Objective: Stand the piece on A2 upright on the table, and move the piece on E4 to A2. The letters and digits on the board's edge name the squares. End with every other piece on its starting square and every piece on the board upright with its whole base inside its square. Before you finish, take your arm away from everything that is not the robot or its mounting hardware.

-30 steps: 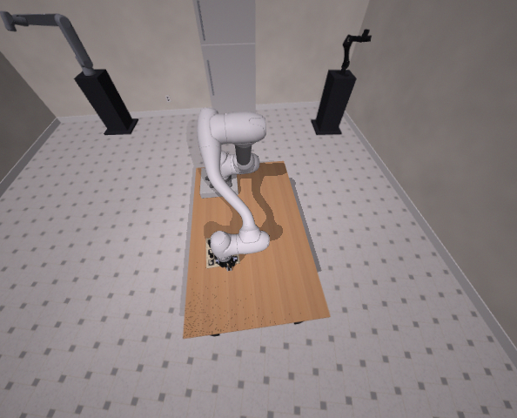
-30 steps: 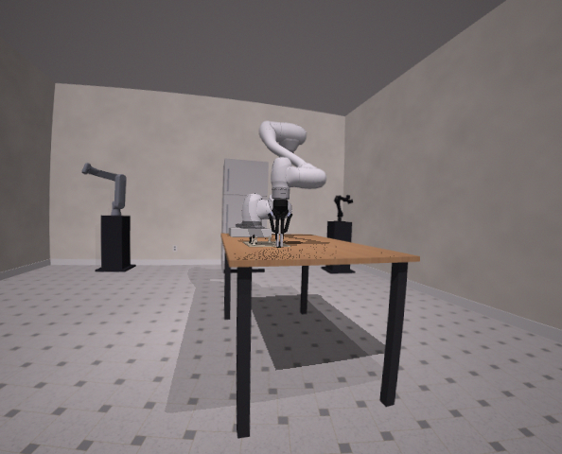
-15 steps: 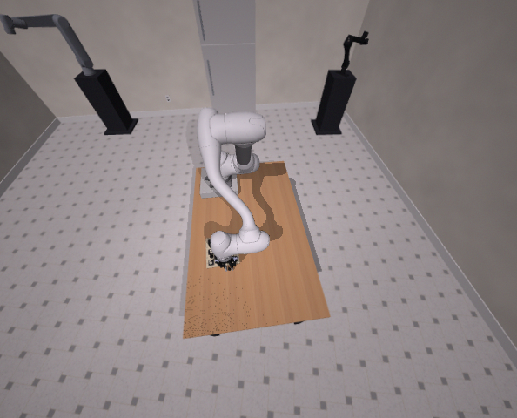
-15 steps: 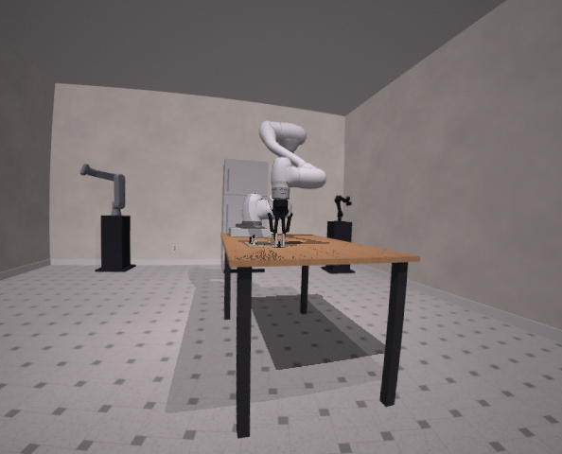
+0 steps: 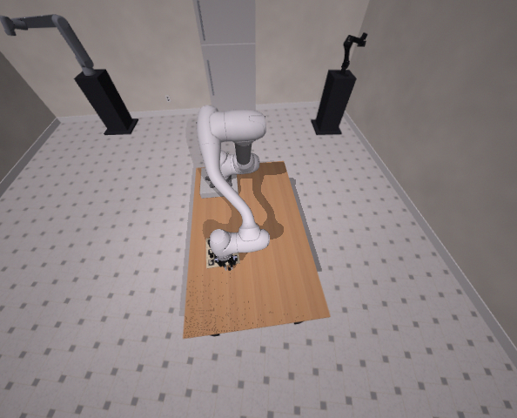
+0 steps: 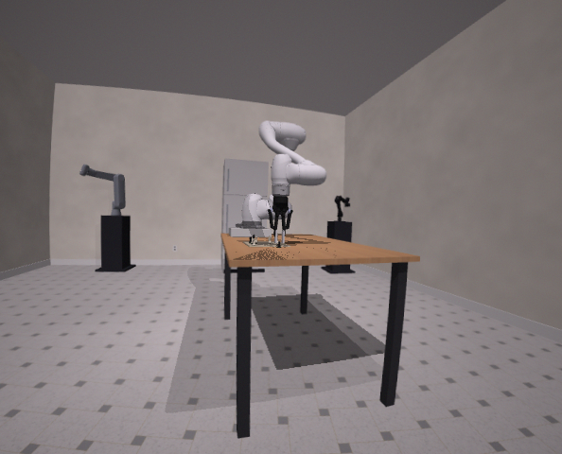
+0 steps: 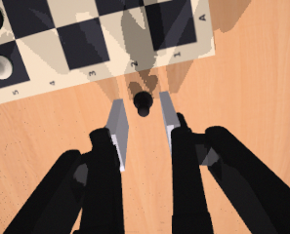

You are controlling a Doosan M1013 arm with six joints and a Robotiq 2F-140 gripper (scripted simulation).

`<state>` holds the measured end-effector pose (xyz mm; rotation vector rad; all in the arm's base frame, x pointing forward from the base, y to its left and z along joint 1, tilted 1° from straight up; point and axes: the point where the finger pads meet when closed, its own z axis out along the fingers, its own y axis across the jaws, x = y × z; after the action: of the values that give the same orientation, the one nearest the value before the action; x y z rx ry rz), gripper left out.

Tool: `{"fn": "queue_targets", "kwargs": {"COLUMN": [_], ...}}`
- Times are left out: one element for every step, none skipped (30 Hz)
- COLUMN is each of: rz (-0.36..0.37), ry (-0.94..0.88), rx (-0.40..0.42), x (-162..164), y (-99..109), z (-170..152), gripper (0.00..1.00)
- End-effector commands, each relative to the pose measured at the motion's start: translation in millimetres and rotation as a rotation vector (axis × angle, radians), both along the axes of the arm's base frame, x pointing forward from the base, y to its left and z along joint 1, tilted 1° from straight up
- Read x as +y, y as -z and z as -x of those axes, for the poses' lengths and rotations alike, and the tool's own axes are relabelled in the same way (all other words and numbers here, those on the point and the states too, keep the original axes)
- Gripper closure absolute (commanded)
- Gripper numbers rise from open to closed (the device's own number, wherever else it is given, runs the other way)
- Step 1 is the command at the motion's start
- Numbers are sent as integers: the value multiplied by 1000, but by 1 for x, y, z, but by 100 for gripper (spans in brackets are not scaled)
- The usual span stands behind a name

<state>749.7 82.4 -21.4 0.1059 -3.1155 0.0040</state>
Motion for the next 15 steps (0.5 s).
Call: {"fn": "queue_targets", "kwargs": {"rz": [0,0,0,0,0,0,0,0,0,0,0,0,0,0,0], "ry": [0,0,0,0,0,0,0,0,0,0,0,0,0,0,0], "rx": [0,0,0,0,0,0,0,0,0,0,0,0,0,0,0], "x": [0,0,0,0,0,0,0,0,0,0,0,0,0,0,0], "y": [-15,-21,-26,-32,-38,-43,-48,-53,-58,-61,-65,-68,-68,-68,-70], "z": [0,-1,-1,-1,-1,-1,-1,-1,-1,-2,-2,-2,-2,-2,-2], "gripper": [80,80,80,80,80,80,80,80,80,80,80,80,80,80,80]}}
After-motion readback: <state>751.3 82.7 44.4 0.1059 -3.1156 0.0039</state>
